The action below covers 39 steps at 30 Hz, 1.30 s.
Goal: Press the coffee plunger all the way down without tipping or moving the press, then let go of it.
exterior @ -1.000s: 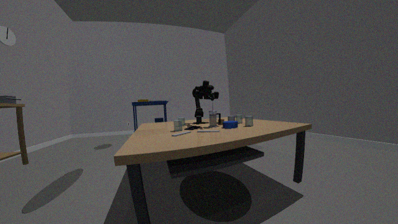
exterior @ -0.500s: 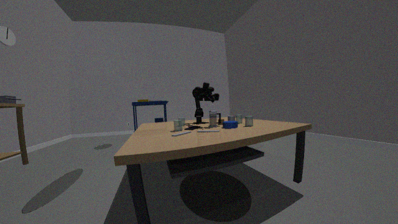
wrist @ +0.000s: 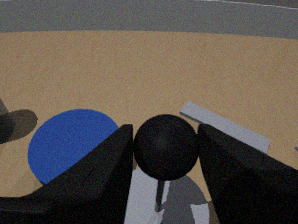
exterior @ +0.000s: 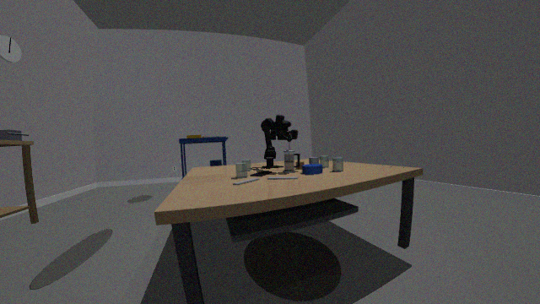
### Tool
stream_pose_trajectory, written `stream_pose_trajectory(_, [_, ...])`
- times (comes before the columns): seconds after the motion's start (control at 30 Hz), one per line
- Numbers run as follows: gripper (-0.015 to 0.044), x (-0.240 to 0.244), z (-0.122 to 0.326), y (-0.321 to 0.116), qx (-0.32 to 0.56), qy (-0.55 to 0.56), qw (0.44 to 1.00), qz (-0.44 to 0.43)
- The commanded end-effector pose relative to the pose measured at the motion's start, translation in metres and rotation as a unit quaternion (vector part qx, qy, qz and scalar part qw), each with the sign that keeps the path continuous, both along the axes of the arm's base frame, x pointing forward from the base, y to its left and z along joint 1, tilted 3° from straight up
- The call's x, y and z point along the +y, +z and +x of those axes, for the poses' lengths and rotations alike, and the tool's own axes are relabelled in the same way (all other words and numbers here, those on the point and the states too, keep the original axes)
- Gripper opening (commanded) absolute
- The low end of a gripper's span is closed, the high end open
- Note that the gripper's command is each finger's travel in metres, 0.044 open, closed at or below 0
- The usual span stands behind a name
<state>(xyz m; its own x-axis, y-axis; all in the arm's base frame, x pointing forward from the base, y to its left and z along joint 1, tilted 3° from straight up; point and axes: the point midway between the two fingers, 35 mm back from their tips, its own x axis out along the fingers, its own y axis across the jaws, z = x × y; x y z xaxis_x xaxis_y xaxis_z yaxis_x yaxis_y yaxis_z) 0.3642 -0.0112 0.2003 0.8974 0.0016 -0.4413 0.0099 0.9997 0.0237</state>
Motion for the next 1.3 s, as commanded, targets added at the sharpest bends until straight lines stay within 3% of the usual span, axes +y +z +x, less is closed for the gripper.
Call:
stream_pose_trajectory(0.0, [0.0114, 0.001, -0.004, -0.036, 0.043, -0.002, 0.999, 0.005])
stream_pose_trajectory(1.27, [0.0114, 0.002, 0.009, -0.037, 0.042, -0.002, 0.999, 0.005])
